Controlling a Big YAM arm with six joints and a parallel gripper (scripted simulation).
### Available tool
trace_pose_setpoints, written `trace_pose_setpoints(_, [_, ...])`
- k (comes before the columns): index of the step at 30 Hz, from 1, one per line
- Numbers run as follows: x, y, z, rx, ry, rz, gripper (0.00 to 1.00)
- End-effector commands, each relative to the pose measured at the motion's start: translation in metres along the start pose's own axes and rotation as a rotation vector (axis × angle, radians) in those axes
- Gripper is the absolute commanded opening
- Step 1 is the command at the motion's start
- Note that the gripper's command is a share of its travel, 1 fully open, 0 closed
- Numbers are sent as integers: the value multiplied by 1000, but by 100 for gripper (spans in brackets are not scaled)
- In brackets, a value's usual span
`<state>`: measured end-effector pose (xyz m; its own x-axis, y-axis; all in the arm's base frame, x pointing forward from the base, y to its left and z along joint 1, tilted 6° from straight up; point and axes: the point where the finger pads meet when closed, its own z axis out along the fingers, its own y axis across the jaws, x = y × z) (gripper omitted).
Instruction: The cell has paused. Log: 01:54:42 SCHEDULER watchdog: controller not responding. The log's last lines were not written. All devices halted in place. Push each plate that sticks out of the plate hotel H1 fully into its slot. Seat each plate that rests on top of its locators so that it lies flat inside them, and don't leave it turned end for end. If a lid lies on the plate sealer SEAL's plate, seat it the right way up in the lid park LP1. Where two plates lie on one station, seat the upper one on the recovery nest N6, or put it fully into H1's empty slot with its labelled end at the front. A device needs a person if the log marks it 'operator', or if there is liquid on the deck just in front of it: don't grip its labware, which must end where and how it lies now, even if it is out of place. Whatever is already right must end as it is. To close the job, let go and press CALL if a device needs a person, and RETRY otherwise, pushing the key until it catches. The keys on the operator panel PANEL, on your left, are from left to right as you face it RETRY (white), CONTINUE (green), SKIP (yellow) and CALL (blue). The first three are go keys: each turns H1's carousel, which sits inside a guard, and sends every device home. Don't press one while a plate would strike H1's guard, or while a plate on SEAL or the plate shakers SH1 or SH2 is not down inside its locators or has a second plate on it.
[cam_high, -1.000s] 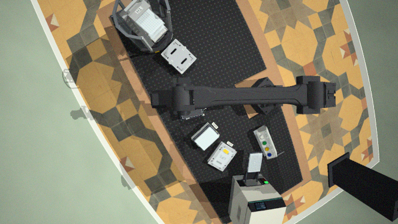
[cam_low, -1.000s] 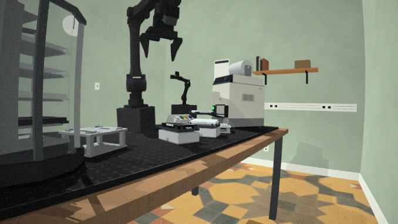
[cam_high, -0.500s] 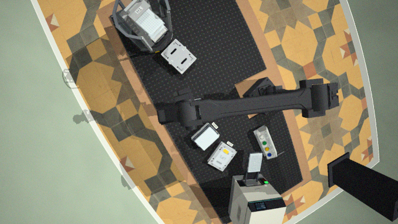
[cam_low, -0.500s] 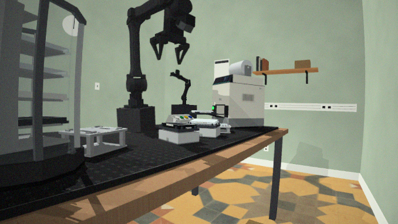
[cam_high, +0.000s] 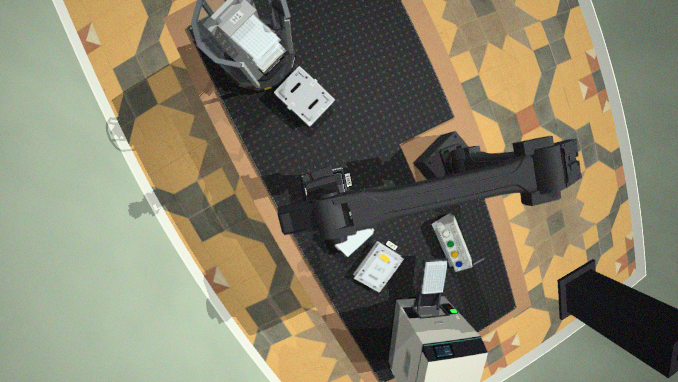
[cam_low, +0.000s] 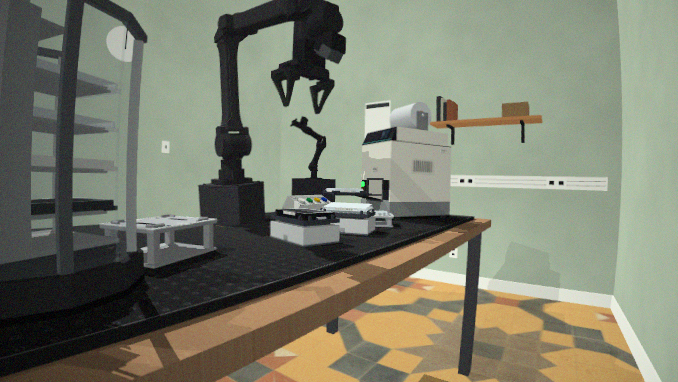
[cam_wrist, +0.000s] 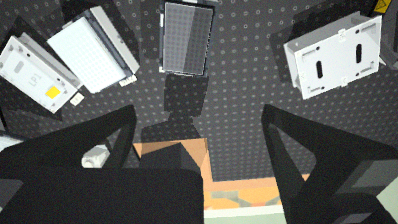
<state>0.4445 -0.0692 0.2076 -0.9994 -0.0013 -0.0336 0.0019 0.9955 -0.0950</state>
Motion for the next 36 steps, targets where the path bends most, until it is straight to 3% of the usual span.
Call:
trace_pose_setpoints(1, [-2,7,-15,10,-49,22,100])
trace_pose_setpoints(3, [-6,10,-21,10,-62,23,100])
trace_pose_setpoints(19, [2,57,-15,6,-50,22,100])
trace_pose_setpoints(20, [-3,60,-22,5,-65,24,100])
trace_pose_setpoints(22, [3,67,-15,5,-47,22,100])
trace_pose_setpoints(27, [1,84,-17,3,-56,-1,100])
trace_pose_setpoints(36, [1,73,-17,7,-54,-162,100])
